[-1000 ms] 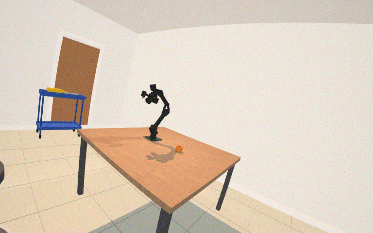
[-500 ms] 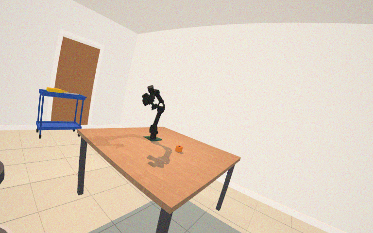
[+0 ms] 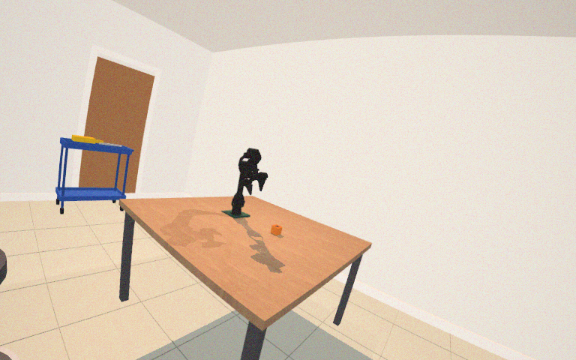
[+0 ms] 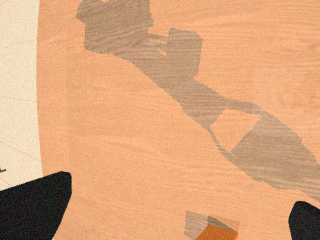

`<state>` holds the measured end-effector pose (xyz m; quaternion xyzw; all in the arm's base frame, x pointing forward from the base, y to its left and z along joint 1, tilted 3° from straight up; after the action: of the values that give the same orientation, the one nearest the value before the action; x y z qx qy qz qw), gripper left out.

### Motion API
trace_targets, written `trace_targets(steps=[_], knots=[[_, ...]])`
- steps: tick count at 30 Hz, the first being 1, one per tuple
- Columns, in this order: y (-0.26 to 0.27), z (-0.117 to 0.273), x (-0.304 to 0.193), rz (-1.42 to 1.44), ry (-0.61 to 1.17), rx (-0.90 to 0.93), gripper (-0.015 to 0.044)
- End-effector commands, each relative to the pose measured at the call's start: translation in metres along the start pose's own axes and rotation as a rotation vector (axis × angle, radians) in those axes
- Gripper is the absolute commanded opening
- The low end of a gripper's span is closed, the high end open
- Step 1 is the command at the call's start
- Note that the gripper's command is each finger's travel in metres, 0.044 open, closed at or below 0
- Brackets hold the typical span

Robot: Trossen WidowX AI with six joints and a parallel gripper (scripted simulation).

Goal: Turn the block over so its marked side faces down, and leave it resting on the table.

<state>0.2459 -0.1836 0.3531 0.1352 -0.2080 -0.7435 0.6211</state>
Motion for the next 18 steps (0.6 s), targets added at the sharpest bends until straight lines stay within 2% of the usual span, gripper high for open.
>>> trace_targets(steps=[1,13,18], knots=[[0.024,-0.047,-0.046,0.432,0.108,-0.117,0.0440],[0.020,-0.140,-0.204,1.586,0.452,-0.328,0.0440],[0.017,-0.145,-0.215,1.664,0.479,-0.339,0.0440]])
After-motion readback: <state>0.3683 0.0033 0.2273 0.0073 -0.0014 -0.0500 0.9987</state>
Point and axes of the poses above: the point midway between the two fingers, 35 mm back from their tips, its own z axis back along the fingers, its own y axis across the jaws, x = y × z, the point moved 9 cm from there along z, back along the fingers, and after that the axes turned 1 degree about z, right-handed, at the moved point
